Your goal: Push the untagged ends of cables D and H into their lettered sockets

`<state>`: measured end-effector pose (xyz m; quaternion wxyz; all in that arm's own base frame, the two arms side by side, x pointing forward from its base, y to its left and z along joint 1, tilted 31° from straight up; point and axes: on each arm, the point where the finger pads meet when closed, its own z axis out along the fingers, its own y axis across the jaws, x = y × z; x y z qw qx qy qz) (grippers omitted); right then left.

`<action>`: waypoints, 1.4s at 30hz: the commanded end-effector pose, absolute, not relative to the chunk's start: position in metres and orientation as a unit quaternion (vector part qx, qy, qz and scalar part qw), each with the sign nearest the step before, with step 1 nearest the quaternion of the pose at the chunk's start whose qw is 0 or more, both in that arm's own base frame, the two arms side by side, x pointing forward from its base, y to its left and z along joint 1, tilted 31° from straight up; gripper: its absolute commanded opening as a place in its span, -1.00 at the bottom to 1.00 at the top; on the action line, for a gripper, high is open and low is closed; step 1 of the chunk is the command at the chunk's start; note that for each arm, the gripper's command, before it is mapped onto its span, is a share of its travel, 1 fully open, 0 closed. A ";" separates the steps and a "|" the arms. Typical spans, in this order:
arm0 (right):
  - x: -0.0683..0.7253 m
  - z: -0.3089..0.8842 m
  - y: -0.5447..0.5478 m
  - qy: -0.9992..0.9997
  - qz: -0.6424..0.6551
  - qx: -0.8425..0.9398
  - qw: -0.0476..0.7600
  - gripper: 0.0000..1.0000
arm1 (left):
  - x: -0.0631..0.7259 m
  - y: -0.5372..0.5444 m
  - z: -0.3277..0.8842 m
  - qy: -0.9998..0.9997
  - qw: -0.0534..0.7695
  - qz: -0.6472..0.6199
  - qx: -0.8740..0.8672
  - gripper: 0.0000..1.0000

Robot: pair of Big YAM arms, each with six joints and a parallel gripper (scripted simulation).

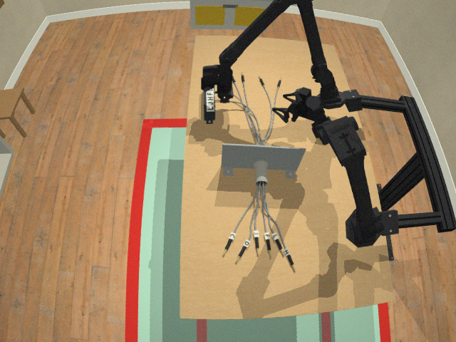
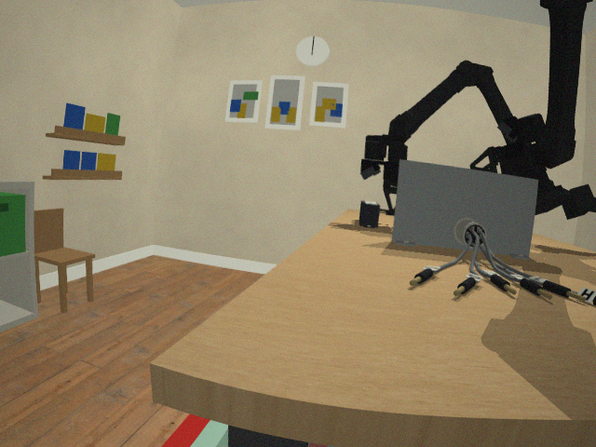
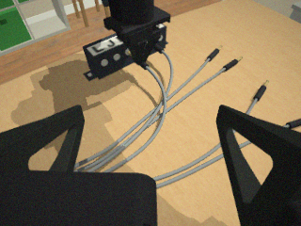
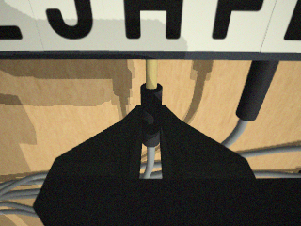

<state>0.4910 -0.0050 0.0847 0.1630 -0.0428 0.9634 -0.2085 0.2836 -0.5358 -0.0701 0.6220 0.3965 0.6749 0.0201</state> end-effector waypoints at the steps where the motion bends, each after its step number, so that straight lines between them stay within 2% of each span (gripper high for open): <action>1: 0.513 0.093 0.006 0.963 -0.206 -0.043 0.170 -0.91 | 0.285 -0.545 -0.066 0.673 0.629 0.014 0.390 1.00; 42: 0.551 0.105 0.013 0.964 -0.205 -0.039 0.166 -0.91 | 0.285 -0.545 -0.066 0.673 0.629 0.014 0.390 1.00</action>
